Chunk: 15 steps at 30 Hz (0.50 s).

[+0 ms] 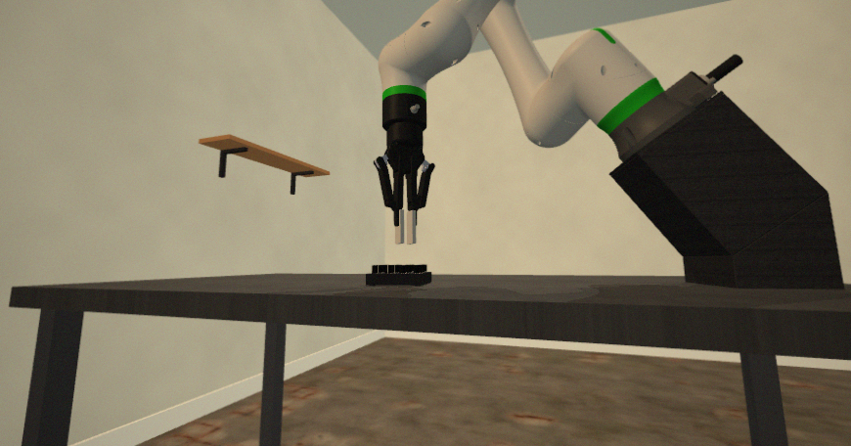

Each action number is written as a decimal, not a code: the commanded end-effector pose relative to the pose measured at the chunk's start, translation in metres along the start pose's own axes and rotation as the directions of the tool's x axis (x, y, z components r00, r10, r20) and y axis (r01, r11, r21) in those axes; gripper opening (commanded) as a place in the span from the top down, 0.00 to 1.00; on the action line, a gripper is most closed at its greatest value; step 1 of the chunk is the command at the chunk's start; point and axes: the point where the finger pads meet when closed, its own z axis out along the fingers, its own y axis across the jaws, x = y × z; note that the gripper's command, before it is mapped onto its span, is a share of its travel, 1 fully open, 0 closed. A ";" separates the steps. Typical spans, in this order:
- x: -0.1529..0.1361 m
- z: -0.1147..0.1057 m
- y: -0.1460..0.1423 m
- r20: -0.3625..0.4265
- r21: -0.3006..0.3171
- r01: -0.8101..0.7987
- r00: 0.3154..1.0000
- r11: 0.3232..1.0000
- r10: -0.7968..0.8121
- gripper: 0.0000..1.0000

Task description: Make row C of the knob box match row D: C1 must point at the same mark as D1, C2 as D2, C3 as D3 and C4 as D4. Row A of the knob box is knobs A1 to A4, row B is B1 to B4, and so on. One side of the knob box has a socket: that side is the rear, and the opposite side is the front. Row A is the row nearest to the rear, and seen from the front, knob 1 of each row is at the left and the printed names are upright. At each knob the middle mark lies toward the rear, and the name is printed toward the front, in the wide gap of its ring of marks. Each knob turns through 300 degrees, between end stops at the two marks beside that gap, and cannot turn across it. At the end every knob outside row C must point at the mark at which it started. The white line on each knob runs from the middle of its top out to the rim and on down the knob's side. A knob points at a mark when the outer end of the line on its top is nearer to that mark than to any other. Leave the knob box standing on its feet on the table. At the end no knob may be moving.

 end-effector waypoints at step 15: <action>0.000 -0.008 0.000 -0.019 0.012 -0.592 0.806 0.806 0.592 0.88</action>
